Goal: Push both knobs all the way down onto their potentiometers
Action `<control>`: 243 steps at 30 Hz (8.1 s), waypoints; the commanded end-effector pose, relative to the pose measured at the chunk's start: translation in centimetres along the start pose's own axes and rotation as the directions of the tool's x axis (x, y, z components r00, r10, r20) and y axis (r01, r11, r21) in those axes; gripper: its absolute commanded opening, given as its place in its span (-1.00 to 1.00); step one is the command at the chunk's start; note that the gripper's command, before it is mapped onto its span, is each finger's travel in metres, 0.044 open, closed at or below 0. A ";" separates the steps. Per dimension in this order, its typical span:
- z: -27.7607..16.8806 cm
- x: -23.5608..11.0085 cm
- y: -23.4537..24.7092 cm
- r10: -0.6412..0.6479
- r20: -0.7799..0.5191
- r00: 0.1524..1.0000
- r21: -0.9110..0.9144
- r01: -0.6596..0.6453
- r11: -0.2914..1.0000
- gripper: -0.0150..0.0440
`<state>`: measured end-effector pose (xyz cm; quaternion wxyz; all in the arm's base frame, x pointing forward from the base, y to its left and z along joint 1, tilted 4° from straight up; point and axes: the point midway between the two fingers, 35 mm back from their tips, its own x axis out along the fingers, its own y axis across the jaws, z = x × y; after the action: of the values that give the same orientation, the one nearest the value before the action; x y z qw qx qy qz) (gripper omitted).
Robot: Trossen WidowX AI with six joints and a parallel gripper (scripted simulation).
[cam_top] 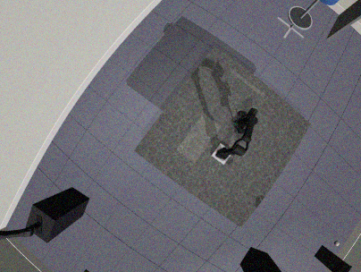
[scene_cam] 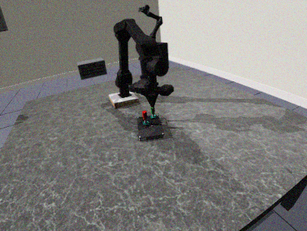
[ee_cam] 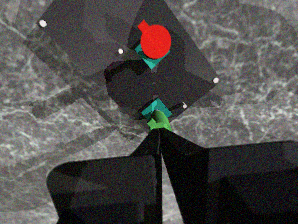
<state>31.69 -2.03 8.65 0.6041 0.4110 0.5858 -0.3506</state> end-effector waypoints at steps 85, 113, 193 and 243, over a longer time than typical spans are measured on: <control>0.1 2.3 0.0 -0.014 -0.003 1.000 0.004 0.014 1.000 -0.49; 0.1 2.5 0.0 -0.014 -0.003 1.000 0.004 0.014 1.000 -0.49; 2.1 -3.1 1.3 0.045 0.013 0.999 -0.745 -0.021 0.667 -0.49; 5.4 -5.2 0.5 0.000 0.007 1.000 -0.543 0.004 -0.840 -0.49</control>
<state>33.87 -6.67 13.36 0.5862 -0.4352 0.5234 0.4393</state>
